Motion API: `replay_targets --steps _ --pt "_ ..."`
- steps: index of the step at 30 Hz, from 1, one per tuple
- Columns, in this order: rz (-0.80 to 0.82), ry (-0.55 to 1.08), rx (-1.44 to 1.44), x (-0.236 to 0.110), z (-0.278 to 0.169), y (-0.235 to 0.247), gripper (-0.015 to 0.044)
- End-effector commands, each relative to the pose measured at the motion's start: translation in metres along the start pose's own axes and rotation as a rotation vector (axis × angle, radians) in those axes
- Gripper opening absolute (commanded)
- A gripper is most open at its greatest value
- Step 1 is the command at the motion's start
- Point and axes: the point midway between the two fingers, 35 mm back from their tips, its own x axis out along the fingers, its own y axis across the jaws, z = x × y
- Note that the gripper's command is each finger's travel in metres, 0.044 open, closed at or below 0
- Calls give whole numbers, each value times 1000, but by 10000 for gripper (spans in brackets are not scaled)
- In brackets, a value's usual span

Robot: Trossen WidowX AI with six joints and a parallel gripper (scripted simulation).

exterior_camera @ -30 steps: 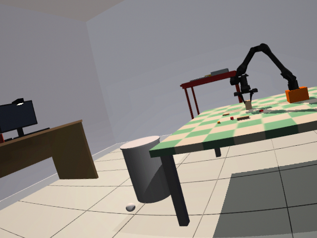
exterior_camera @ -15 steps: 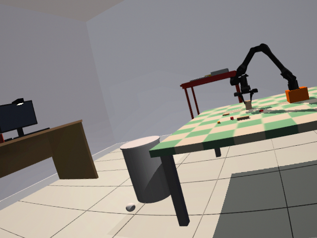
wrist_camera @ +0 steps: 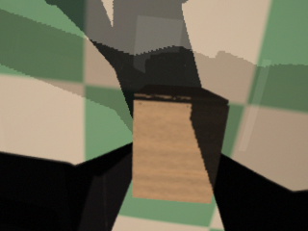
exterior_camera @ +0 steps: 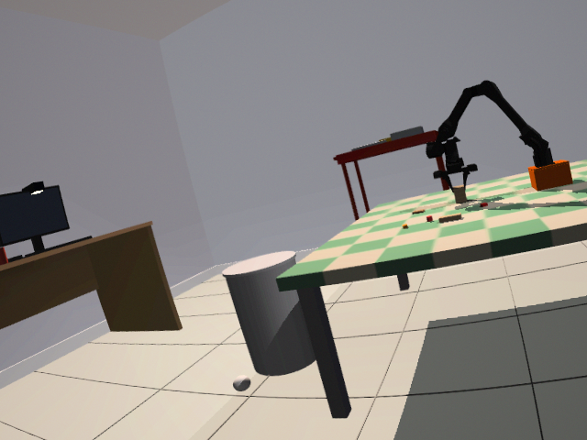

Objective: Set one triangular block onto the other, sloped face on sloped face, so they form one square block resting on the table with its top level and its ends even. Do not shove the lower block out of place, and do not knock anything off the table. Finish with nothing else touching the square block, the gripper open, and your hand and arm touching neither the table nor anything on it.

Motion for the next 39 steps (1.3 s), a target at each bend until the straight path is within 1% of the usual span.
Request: replay_targets --steps 1,30,39 --pt "-3 -4 7 0 1 0 0" --pt "-6 -3 9 2 1 0 0" --pt "-2 0 3 2 0 0 236"
